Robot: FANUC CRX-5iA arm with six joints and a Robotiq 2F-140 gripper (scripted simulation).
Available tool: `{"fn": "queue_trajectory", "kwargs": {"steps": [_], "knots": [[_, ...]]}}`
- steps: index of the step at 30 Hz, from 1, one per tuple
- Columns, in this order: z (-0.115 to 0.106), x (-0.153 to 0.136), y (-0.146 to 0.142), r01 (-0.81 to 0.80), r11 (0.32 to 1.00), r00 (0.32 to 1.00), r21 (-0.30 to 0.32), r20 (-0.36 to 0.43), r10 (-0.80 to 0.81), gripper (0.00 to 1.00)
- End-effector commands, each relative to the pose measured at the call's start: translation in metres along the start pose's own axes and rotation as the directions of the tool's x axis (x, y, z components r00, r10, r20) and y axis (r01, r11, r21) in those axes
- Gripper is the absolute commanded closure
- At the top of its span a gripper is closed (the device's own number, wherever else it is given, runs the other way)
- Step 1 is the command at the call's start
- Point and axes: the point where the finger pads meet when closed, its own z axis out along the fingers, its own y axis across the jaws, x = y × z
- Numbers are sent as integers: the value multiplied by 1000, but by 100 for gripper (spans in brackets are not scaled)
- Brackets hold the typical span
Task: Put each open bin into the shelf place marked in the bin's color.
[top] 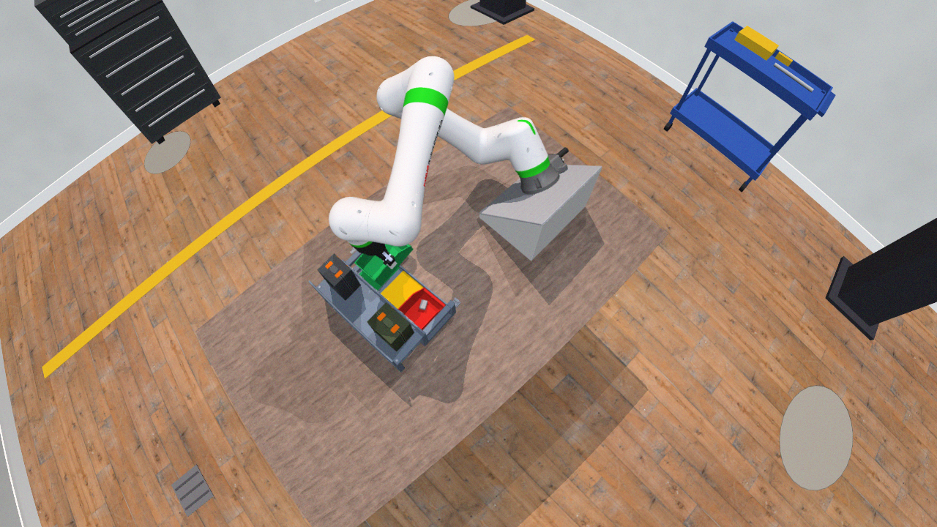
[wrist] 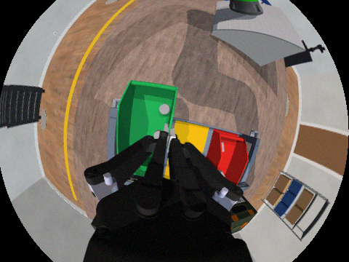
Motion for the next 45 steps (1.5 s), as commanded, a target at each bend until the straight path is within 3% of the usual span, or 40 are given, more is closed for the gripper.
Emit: {"fn": "queue_trajectory", "kwargs": {"steps": [1,45], "knots": [[0,-1,0,0,1000,1000,0,2,0,100],[-1,-18,0,0,1000,1000,0,30,0,100]]}}
